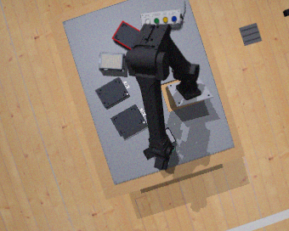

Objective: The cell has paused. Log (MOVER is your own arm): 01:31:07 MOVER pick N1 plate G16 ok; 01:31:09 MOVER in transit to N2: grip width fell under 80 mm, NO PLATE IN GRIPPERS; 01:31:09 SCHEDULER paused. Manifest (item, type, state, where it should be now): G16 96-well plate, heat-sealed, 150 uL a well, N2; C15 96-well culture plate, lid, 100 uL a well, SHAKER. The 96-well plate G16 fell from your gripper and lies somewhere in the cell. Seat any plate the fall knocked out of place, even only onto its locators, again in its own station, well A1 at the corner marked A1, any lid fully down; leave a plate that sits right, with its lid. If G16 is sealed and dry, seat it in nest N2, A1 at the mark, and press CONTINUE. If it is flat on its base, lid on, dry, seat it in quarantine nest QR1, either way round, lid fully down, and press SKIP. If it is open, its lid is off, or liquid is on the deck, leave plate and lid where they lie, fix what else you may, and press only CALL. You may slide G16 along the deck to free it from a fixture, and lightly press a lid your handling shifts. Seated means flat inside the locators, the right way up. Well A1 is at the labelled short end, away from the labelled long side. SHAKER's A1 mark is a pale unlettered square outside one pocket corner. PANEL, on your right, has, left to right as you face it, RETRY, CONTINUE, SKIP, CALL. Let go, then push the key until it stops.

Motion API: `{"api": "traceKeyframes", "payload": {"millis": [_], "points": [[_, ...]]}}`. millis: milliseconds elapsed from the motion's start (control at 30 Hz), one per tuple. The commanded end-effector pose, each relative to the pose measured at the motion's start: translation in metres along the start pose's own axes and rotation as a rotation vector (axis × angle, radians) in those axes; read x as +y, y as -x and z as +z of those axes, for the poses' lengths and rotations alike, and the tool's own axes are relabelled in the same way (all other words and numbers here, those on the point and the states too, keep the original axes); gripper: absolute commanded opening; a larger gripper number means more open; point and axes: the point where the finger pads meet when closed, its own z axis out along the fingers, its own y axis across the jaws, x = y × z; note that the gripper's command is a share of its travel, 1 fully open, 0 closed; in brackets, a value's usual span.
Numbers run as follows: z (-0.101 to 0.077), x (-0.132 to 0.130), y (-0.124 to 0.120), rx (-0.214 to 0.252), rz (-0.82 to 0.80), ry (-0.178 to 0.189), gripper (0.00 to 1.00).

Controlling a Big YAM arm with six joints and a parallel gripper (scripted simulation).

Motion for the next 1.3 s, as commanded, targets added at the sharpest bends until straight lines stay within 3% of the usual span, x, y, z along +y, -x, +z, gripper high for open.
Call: {"api": "traceKeyframes", "payload": {"millis": [0,500,567,667,833,867,933,1267], "points": [[-0.013,0.015,0.021,-0.032,0.026,0.031,0.00],[-0.013,0.015,0.021,-0.032,0.026,0.031,0.00],[-0.020,0.008,0.030,-0.043,0.032,0.048,0.00],[-0.008,-0.008,0.013,-0.018,0.015,0.022,0.00],[-0.008,-0.012,0.015,-0.019,0.016,0.023,0.00],[0.001,-0.013,0.009,-0.002,0.003,0.006,0.00],[-0.008,-0.017,0.016,-0.021,0.017,0.024,0.00],[-0.007,-0.033,0.021,-0.022,0.019,0.024,0.00]]}}
